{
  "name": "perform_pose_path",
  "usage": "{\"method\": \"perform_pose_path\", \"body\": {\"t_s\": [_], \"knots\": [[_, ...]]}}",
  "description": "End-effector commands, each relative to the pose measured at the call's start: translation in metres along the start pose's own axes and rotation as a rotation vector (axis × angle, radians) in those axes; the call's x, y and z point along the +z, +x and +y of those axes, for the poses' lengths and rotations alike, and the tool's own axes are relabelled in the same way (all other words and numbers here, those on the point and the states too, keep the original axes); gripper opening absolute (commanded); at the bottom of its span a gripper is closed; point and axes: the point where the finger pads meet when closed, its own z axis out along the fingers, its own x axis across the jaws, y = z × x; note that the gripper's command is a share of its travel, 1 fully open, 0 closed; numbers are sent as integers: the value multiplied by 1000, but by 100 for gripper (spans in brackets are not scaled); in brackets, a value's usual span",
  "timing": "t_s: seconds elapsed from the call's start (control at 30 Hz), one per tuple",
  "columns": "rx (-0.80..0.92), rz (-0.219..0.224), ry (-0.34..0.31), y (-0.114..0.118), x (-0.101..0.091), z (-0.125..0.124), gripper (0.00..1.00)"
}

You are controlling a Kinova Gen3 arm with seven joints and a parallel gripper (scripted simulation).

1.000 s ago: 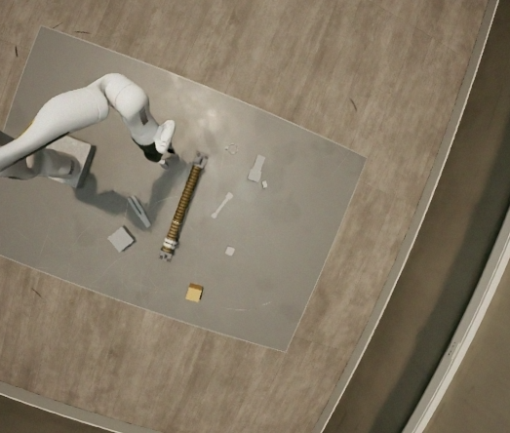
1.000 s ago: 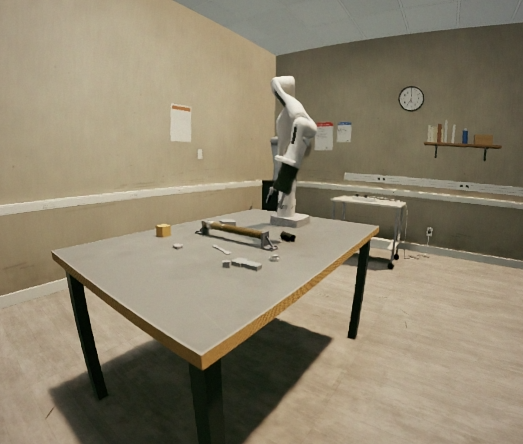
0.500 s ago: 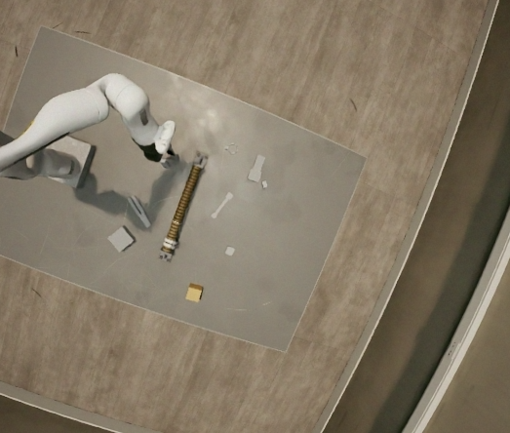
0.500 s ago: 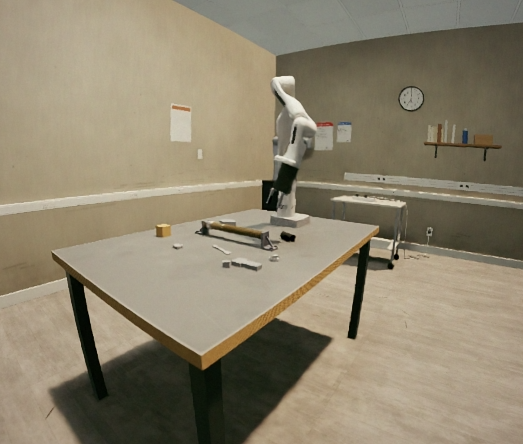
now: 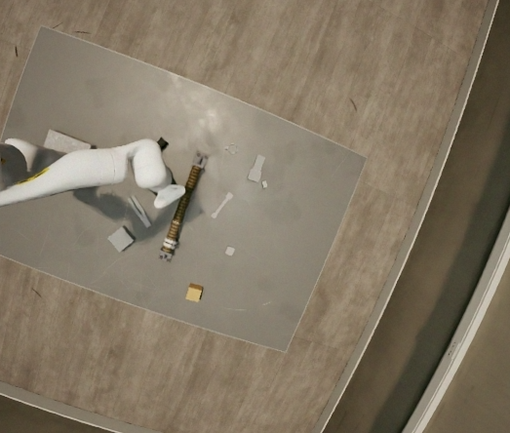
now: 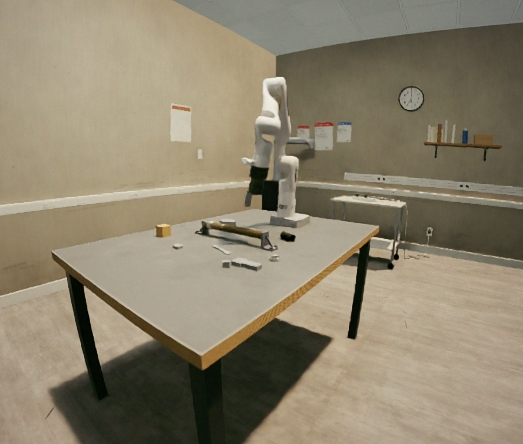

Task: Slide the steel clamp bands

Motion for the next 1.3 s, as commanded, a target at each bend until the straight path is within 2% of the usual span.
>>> {"method": "perform_pose_path", "body": {"t_s": [0.0,0.03,0.07,0.1,0.13,0.2,0.23,0.3,0.33,0.4,0.47,0.6,1.03,1.27], "knots": [[267,-19,-80,25,14,-37,0],[335,-26,-90,37,19,-51,0],[383,-32,-107,34,18,-50,0],[471,-42,-122,45,22,-63,0],[475,-42,-123,45,22,-63,0],[641,-68,-146,65,29,-88,0],[641,-62,-150,67,29,-86,0],[775,-84,-165,85,34,-107,0],[767,-74,-160,89,35,-107,0],[864,-91,-168,103,39,-122,0],[864,-91,-168,103,39,-122,0],[946,-98,-179,118,42,-132,0],[953,-98,-180,118,44,-133,0],[960,-95,-182,114,71,-129,0]]}}
